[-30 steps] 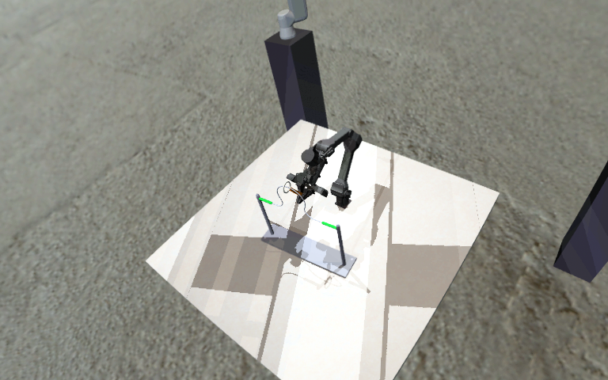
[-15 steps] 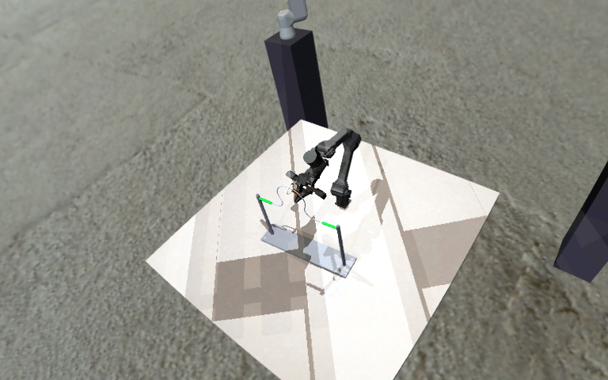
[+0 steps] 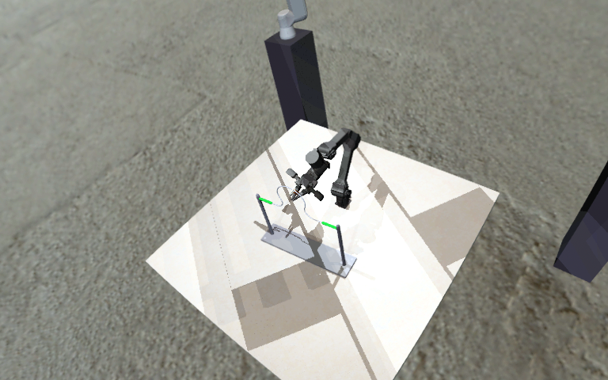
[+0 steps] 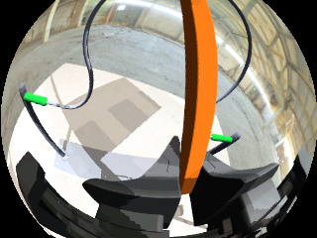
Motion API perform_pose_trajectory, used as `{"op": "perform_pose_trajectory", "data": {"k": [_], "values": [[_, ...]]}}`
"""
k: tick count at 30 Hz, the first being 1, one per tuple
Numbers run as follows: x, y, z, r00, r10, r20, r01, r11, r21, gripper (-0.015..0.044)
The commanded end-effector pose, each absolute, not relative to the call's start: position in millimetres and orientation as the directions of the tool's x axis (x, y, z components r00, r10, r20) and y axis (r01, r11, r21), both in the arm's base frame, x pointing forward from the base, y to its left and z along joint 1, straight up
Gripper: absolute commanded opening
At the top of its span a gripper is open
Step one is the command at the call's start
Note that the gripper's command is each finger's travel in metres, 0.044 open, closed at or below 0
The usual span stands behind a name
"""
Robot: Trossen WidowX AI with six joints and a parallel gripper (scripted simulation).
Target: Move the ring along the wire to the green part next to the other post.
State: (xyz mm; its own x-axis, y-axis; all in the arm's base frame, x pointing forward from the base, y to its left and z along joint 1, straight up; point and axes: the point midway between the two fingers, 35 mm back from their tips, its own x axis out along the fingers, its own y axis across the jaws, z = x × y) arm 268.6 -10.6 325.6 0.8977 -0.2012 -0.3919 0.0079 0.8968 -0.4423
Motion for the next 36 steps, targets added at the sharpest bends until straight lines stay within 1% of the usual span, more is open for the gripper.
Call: {"op": "perform_pose_trajectory", "data": {"k": [1,19,36], "values": [[268.3,-13.2,327.8,0.902,-0.224,-0.369,0.015,0.87,-0.493,-0.015],[269.5,-23.9,334.9,0.912,-0.314,-0.265,0.038,0.706,-0.707,-0.015],[270.3,-32.0,344.2,0.917,-0.371,-0.147,0.065,0.504,-0.861,-0.015]]}}
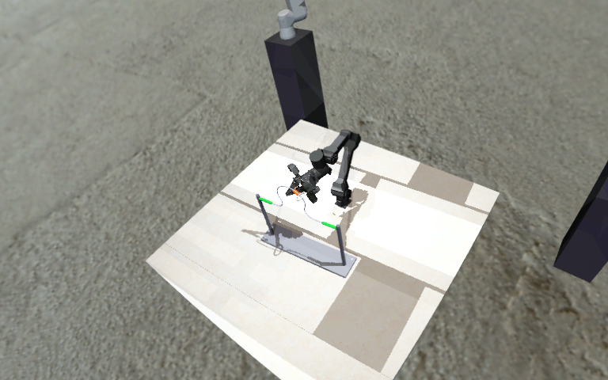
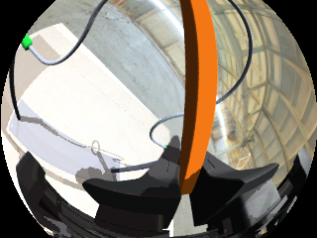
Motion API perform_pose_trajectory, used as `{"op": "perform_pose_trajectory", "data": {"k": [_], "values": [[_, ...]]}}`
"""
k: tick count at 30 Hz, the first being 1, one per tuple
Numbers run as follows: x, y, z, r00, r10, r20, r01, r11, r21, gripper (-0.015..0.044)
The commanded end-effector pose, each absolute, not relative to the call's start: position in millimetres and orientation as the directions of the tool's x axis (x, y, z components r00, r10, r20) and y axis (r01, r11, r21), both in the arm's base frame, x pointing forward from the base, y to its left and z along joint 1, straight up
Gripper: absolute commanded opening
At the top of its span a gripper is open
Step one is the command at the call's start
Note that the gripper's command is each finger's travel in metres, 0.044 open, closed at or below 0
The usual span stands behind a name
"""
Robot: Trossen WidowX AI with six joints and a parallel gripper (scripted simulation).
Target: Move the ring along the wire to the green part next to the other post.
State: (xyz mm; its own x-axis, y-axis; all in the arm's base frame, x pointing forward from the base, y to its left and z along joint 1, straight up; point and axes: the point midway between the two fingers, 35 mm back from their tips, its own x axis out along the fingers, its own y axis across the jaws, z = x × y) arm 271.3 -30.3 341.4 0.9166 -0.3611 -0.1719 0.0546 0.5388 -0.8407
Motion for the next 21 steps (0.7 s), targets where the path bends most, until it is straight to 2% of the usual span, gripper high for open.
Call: {"op": "perform_pose_trajectory", "data": {"k": [1,21], "values": [[270.3,-32.4,344.8,0.917,-0.373,-0.14,0.067,0.491,-0.869,-0.015],[270.8,-38.2,358.0,0.918,-0.397,0.011,0.102,0.21,-0.972,-0.015]]}}
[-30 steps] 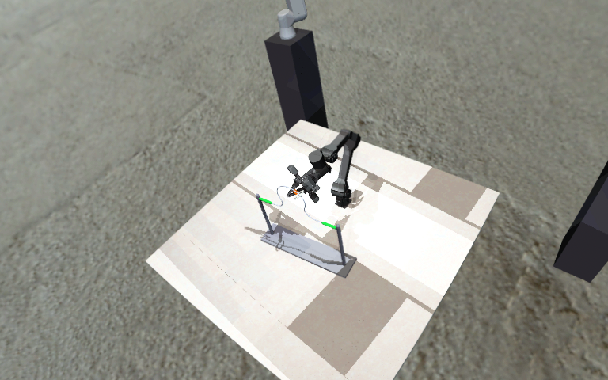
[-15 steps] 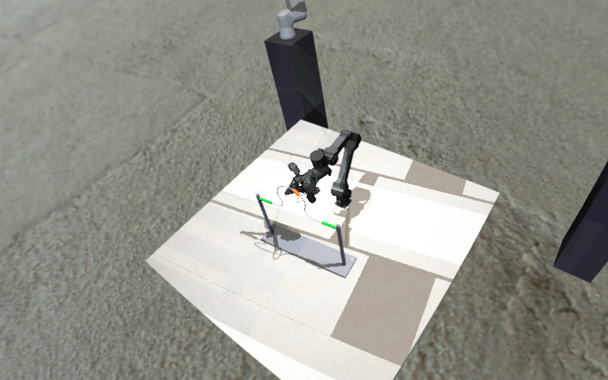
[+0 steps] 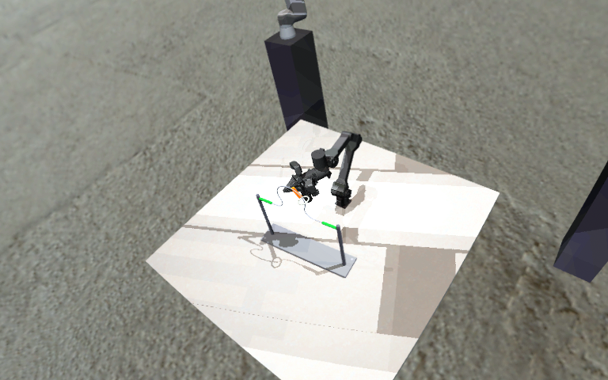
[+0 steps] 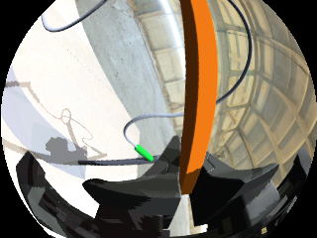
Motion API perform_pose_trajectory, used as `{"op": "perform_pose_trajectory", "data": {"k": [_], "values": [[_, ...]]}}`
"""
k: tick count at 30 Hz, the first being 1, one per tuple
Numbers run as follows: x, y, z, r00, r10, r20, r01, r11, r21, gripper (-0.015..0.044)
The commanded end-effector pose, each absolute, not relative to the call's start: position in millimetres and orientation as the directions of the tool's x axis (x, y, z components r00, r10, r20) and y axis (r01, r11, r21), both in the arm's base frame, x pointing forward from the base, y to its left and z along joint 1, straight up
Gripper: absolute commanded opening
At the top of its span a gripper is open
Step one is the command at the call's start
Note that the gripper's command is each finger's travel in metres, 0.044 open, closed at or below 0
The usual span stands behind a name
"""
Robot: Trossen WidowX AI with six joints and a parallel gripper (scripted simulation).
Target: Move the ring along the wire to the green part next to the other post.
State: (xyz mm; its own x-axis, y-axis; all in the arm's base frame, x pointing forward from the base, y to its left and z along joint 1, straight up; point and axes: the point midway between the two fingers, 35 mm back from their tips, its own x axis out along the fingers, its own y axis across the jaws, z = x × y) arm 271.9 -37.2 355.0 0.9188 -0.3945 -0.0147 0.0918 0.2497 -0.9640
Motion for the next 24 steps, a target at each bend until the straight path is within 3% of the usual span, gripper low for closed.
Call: {"op": "perform_pose_trajectory", "data": {"k": [1,24], "values": [[270.8,-38.4,358.7,0.918,-0.397,0.018,0.104,0.195,-0.975,-0.015],[270.8,-39.8,374.6,0.911,-0.367,0.188,0.144,-0.142,-0.979,-0.015]]}}
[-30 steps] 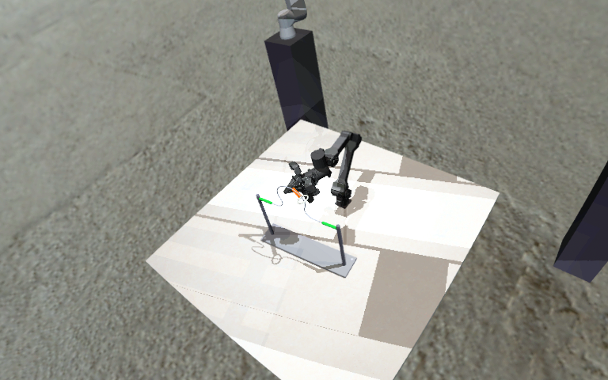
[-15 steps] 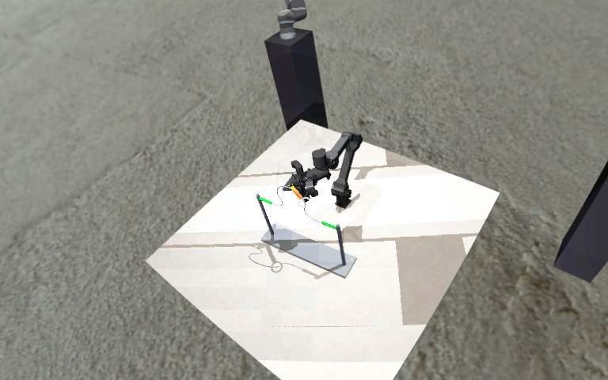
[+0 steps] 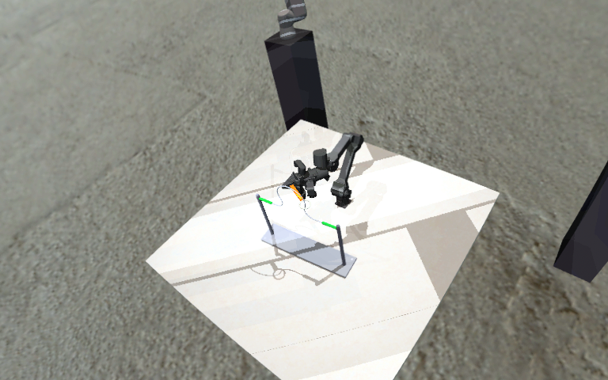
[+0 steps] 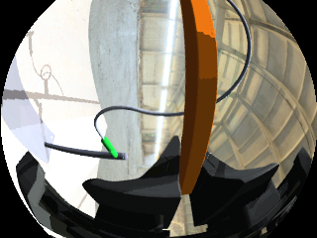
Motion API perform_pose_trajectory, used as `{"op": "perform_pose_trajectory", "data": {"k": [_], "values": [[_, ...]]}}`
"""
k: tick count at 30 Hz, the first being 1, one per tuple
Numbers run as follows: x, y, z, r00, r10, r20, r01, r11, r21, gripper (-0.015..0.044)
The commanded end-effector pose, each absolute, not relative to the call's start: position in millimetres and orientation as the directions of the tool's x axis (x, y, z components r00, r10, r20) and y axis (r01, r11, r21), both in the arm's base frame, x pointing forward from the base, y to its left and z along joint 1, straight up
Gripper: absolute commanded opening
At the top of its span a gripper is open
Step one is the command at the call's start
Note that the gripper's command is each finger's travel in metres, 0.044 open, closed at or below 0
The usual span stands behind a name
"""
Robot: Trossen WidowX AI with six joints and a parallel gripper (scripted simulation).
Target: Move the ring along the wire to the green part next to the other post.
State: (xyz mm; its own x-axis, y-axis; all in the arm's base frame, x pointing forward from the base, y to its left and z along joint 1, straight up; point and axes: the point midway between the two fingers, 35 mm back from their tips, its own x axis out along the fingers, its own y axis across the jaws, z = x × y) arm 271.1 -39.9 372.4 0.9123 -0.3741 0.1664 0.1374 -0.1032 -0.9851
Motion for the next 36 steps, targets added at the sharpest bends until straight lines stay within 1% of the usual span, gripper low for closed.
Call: {"op": "perform_pose_trajectory", "data": {"k": [1,10,20,27,36], "values": [[270.8,-39.8,375.1,0.911,-0.365,0.194,0.146,-0.156,-0.977,-0.015],[270.7,-39.4,378.3,0.907,-0.343,0.244,0.158,-0.259,-0.953,-0.015],[271.0,-41.3,374.3,0.905,-0.333,0.266,0.163,-0.305,-0.938,-0.015],[271.6,-45.1,364.0,0.906,-0.342,0.25,0.159,-0.272,-0.949,-0.015],[272.5,-49.5,342.7,0.909,-0.367,0.196,0.146,-0.158,-0.976,-0.015]]}}
